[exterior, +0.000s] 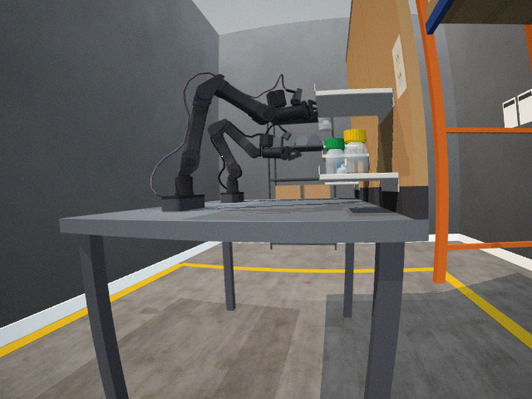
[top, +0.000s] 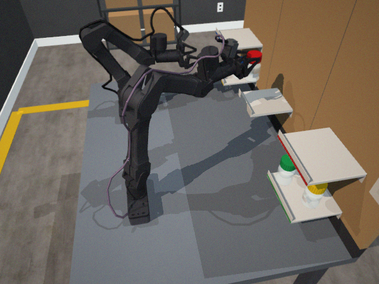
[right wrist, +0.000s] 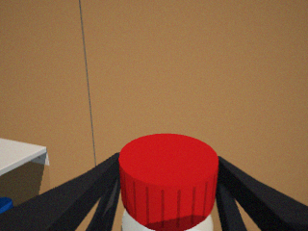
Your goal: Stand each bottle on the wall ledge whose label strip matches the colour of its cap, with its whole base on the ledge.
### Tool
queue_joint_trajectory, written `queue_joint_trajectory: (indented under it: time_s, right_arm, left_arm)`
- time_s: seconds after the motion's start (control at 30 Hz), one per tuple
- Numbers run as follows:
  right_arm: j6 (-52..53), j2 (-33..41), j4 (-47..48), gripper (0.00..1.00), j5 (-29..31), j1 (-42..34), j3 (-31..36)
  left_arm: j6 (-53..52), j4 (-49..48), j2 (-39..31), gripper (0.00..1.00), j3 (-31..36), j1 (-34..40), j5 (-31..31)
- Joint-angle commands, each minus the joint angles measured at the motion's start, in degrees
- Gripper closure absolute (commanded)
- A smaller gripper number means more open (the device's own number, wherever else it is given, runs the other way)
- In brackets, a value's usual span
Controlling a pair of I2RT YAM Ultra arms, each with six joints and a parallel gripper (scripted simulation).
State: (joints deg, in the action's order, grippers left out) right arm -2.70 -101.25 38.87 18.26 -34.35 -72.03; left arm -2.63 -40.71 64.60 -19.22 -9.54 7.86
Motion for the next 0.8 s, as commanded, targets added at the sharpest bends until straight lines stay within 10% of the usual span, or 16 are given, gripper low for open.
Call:
queue_joint_trajectory:
  time_s: [0.0,0.77]
  right_arm:
    - [-0.4,4.9,4.6,0.51,1.3,-1.2,2.5]
    - [-1.3,18.0,2.4,0.51,6.4,-5.5,17.6]
  left_arm:
    - [0.0,-0.8,0.2,0.0,-0.2,0.4,-0.4]
    - [0.0,-0.8,0.2,0.0,-0.2,0.4,-0.4]
